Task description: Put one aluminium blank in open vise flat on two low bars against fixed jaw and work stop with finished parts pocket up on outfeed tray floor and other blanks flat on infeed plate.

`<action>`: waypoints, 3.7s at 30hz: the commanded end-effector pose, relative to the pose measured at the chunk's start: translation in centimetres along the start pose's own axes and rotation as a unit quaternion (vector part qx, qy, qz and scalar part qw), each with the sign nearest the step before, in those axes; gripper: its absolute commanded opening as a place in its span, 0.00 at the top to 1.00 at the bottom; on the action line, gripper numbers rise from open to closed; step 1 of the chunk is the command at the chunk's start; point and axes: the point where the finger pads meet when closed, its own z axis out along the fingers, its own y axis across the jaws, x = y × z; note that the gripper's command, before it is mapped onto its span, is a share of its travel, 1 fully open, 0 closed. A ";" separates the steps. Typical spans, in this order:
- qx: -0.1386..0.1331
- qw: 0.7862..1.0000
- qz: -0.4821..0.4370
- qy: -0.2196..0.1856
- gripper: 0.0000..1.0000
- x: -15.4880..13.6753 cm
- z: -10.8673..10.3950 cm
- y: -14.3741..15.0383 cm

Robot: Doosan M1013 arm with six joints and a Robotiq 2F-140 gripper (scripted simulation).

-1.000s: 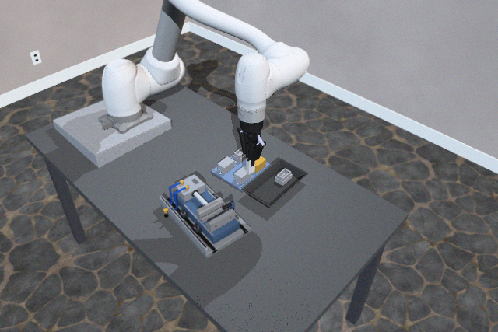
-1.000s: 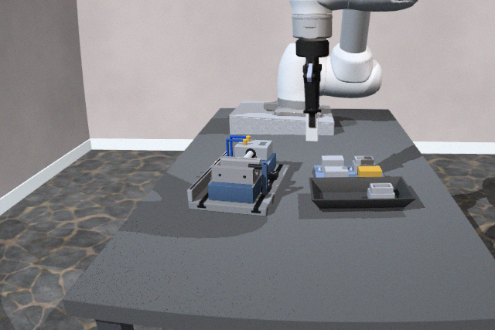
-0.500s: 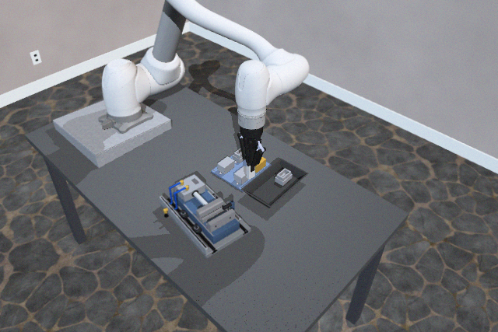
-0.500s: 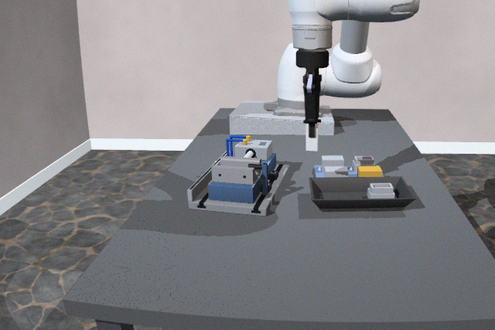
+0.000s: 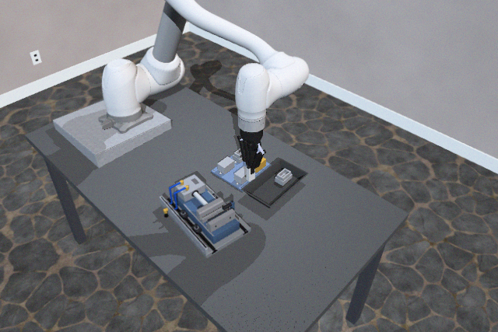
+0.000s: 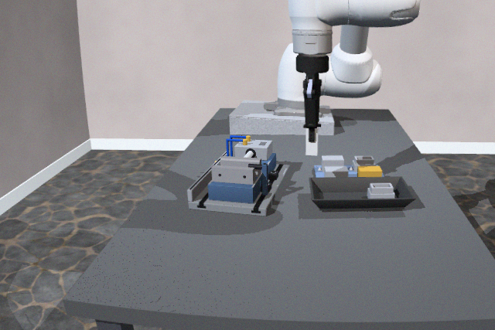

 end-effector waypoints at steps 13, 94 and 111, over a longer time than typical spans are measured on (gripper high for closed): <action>0.000 1.000 0.000 0.000 1.00 0.0 0.0 0.0; 0.000 1.000 0.000 0.000 1.00 -5.2 -6.5 1.3; 0.000 1.000 0.000 0.000 1.00 -22.9 -6.5 2.9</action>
